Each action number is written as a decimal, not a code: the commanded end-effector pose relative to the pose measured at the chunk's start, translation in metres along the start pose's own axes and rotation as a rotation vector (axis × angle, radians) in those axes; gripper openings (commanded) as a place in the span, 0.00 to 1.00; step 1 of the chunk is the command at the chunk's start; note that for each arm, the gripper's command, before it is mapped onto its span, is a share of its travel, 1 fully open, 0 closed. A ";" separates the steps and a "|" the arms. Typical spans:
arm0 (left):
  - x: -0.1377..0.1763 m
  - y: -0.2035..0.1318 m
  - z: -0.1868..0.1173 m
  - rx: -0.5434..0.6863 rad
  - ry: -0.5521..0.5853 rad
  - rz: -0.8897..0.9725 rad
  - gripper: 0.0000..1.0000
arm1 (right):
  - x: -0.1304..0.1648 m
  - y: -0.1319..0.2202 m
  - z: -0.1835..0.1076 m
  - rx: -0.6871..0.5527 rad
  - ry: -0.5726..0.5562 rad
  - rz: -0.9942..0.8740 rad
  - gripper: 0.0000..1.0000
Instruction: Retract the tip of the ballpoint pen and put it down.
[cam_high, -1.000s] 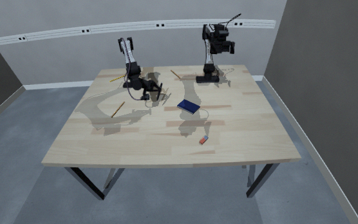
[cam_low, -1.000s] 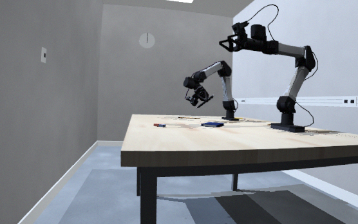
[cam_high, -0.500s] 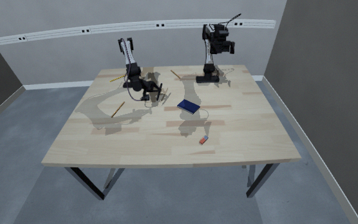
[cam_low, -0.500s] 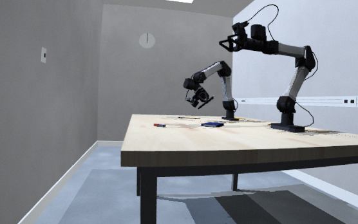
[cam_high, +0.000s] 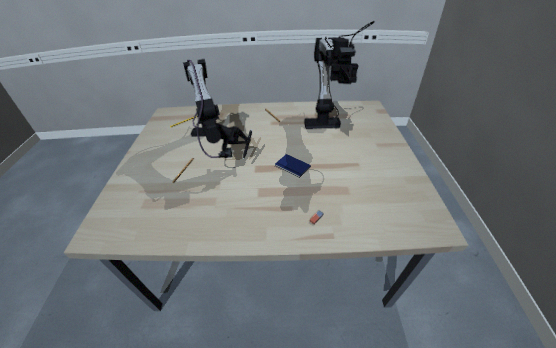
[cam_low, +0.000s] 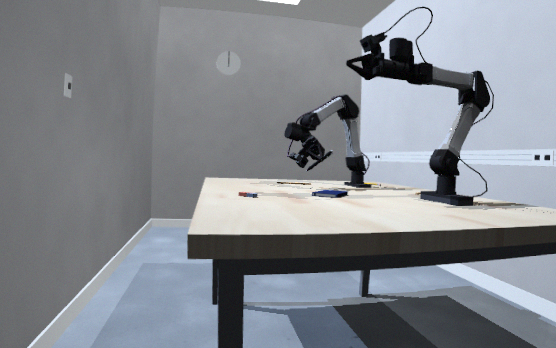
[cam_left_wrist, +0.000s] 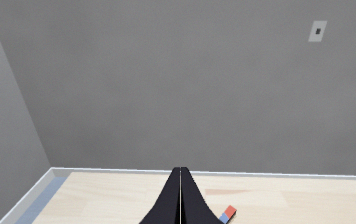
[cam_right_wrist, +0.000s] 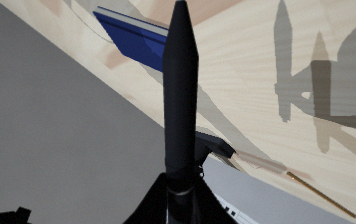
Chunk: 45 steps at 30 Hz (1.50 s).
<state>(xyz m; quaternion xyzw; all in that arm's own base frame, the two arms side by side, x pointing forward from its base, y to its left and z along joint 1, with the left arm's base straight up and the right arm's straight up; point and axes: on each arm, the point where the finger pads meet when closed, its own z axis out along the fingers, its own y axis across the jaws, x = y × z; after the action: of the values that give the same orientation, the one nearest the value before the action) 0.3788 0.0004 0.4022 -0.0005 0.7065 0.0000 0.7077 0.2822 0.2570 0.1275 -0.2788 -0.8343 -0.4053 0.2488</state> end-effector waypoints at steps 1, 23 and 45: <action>-0.010 0.000 -0.002 -0.004 -0.013 -0.001 0.01 | -0.002 0.002 -0.002 -0.020 0.006 0.002 0.14; 0.035 -0.064 0.022 0.093 0.152 0.248 0.01 | -0.004 -0.002 0.002 -0.009 0.012 0.019 0.14; 0.108 -0.185 0.015 0.340 0.318 0.666 0.01 | -0.004 -0.002 0.002 -0.009 0.012 0.019 0.14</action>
<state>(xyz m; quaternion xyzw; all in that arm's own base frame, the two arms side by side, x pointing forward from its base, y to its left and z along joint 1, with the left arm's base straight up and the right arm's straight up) 0.3933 -0.1817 0.2904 0.3252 0.7619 0.0830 0.5540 0.2829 0.2571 0.1277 -0.2785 -0.8343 -0.4063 0.2476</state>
